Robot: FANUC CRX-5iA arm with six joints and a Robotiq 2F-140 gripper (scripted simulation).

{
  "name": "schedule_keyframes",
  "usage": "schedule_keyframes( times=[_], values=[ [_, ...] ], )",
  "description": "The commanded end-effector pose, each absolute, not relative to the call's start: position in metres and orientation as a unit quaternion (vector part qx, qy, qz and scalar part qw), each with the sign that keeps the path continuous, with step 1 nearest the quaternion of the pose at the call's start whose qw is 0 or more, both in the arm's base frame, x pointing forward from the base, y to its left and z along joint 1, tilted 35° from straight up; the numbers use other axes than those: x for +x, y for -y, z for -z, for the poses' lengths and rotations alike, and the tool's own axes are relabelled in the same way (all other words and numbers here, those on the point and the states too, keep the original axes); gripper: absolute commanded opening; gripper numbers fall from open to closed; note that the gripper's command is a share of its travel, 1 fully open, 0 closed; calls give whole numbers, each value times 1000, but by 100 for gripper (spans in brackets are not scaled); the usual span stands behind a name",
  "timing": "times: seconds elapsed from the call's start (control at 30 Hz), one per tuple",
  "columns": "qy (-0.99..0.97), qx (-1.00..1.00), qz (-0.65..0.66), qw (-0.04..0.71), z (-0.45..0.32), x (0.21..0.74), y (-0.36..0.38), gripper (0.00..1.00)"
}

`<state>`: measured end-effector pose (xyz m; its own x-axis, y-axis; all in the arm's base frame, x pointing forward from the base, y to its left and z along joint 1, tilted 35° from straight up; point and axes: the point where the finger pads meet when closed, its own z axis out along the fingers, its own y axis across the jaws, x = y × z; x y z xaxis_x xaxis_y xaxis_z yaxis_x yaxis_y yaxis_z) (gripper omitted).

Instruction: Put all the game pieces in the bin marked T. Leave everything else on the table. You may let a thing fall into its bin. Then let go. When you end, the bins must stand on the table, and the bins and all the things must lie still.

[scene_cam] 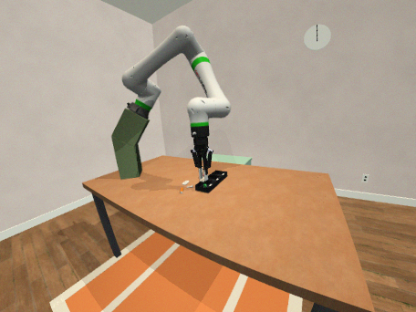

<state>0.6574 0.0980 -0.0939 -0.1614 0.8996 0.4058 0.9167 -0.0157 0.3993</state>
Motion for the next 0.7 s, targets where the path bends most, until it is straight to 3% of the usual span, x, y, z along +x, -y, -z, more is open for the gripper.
schedule_keyframes(
  times=[0.0, 0.67],
  values=[
    [701, -647, 298, 14, 94, 658, -98, 13],
    [701, -647, 298, 14, 111, 665, -107, 13]
  ],
)
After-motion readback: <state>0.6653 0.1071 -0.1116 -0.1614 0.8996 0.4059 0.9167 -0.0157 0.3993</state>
